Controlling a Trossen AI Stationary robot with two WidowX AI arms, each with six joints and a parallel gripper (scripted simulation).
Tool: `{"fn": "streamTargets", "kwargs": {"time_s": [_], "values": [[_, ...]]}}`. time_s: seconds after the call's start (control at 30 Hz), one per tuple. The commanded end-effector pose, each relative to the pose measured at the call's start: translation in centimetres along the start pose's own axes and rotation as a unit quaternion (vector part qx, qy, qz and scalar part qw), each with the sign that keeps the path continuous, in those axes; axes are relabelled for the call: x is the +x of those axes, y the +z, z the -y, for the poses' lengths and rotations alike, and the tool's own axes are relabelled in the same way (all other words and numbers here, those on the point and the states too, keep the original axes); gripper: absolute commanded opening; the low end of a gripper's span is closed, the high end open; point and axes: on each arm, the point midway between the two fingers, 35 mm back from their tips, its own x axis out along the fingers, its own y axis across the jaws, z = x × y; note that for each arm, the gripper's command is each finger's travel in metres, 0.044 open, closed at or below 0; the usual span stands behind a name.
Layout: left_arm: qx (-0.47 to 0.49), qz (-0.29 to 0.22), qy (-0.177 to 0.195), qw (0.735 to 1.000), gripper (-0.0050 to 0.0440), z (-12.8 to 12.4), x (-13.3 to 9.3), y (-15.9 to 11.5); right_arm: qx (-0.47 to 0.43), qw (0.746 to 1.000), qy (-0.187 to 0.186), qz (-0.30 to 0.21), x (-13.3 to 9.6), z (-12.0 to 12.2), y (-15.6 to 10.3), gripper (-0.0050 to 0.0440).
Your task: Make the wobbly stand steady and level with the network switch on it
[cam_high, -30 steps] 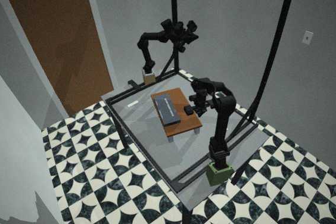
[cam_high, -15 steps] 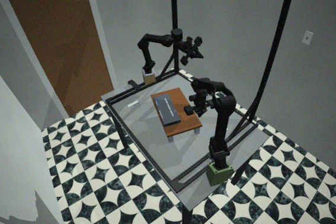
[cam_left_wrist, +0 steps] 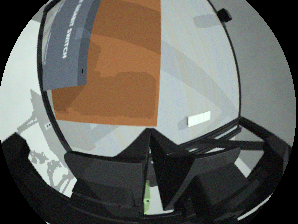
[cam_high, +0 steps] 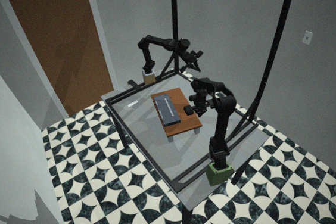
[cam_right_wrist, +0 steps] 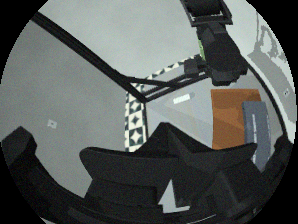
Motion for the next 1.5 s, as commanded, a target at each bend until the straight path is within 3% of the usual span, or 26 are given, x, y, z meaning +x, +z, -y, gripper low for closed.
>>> {"fn": "streamTargets", "kwargs": {"time_s": [0.0, 0.07, 0.3, 0.63, 0.87, 1.2, 1.47], "values": [[0.0, 0.0, 0.0, 1.0, 0.0, 0.0, 0.0, 0.0, 0.0, 0.995, -0.053, -0.082, 1.2, 2.5, -5.4, 0.0], [0.0, 0.0, 0.0, 1.0, 0.0, 0.0, 0.0, 0.0, -0.001, 0.989, -0.081, -0.121, 1.2, 3.9, -7.8, 0.0], [0.0, 0.0, 0.0, 1.0, 0.0, 0.0, 0.0, 0.0, -0.004, 0.988, -0.084, -0.126, 1.0, 4.0, -7.9, 0.0], [0.0, 0.0, 0.0, 1.0, 0.0, 0.0, 0.0, 0.0, -0.023, 0.924, -0.233, -0.303, -1.9, 10.8, -18.6, 0.0], [0.0, 0.0, 0.0, 1.0, 0.0, 0.0, 0.0, 0.0, -0.024, 0.928, -0.225, -0.297, -1.9, 10.5, -18.0, 0.0], [0.0, 0.0, 0.0, 1.0, 0.0, 0.0, 0.0, 0.0, -0.034, 0.89, -0.284, -0.355, -3.9, 13.0, -21.4, 0.0], [0.0, 0.0, 0.0, 1.0, 0.0, 0.0, 0.0, 0.0, -0.034, 0.89, -0.284, -0.355, -3.9, 13.0, -21.4, 0.0]]}}
